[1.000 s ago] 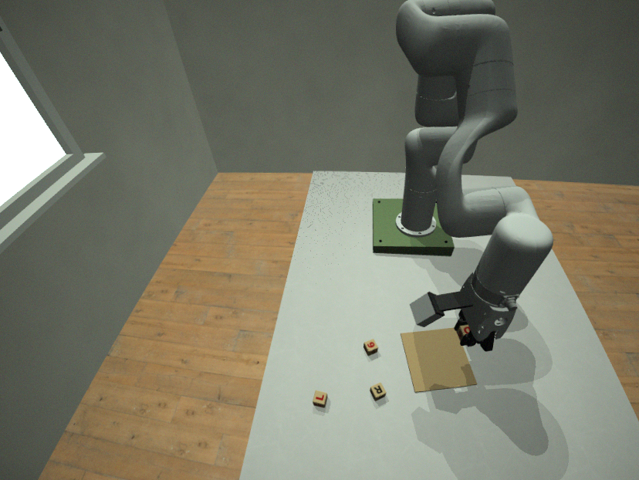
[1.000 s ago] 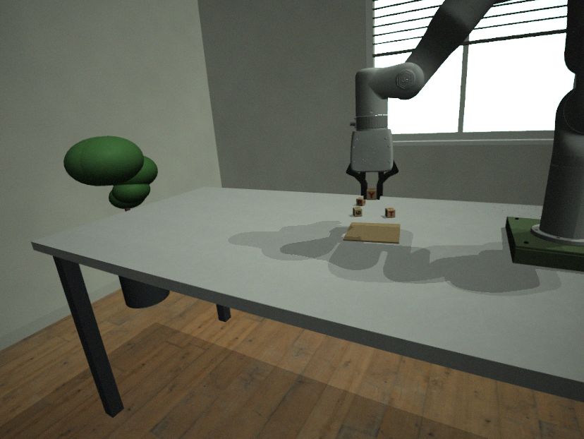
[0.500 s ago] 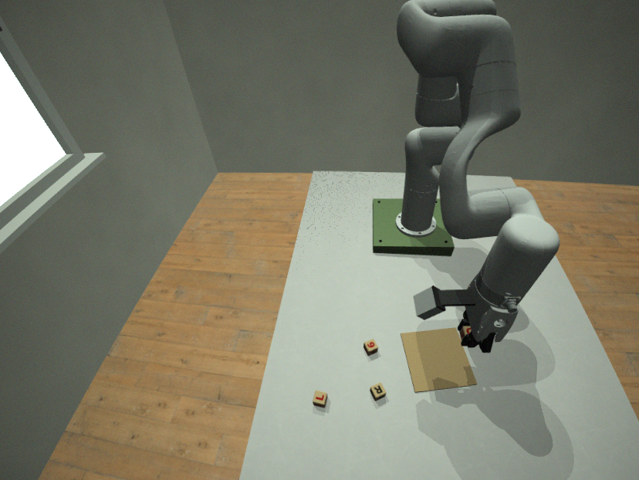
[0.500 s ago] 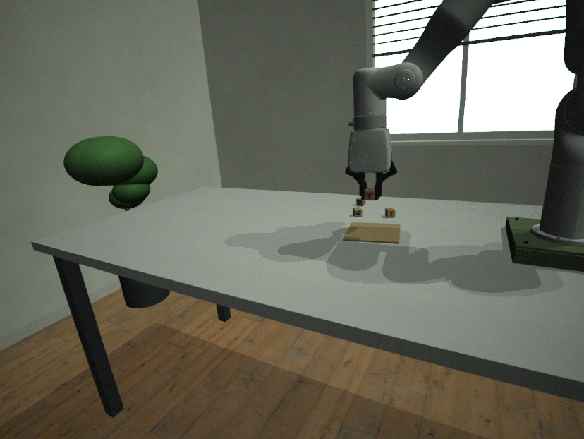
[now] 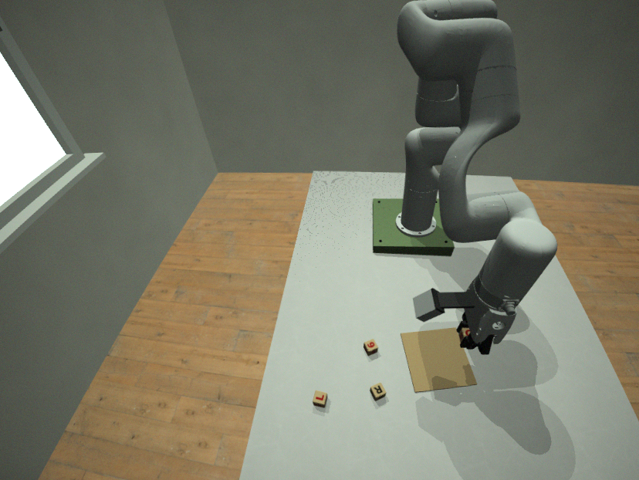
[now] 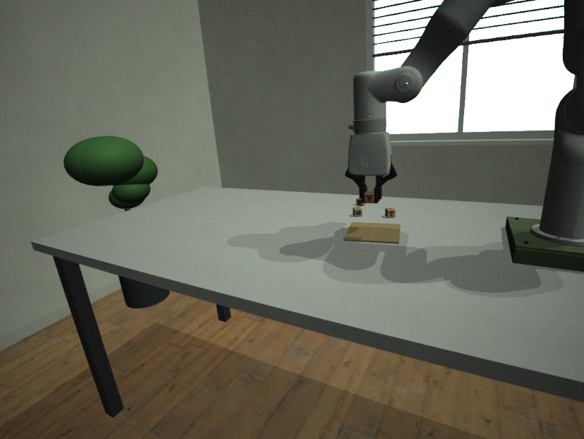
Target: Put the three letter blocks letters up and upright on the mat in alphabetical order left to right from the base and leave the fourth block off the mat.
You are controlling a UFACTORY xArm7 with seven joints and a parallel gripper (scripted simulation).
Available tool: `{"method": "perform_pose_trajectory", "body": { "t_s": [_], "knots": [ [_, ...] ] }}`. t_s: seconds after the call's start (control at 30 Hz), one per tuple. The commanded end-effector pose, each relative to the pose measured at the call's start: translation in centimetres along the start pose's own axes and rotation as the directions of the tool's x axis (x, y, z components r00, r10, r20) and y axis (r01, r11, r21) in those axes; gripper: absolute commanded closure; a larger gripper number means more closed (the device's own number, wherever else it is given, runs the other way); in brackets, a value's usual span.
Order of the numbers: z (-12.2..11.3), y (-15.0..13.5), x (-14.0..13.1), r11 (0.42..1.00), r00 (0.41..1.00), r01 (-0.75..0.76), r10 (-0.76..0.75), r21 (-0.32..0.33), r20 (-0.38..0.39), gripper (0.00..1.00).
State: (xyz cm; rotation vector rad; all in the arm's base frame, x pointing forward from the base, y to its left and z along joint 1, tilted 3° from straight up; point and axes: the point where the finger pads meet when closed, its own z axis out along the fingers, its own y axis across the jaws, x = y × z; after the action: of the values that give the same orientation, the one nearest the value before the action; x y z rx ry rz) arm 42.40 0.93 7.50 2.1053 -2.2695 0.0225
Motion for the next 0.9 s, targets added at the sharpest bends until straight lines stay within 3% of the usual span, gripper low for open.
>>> {"method": "perform_pose_trajectory", "body": {
  "t_s": [0.0, 0.57, 0.87],
  "knots": [
    [1.1, -0.1, 0.0, 1.0, 1.0, 0.0, 0.0, 0.004, 0.0, 0.79],
    [7.7, -0.2, -0.1, 1.0, 1.0, 0.0, 0.0, 0.004, 0.0, 0.79],
    [8.7, -0.2, -0.1, 1.0, 1.0, 0.0, 0.0, 0.004, 0.0, 0.79]
  ]
}}
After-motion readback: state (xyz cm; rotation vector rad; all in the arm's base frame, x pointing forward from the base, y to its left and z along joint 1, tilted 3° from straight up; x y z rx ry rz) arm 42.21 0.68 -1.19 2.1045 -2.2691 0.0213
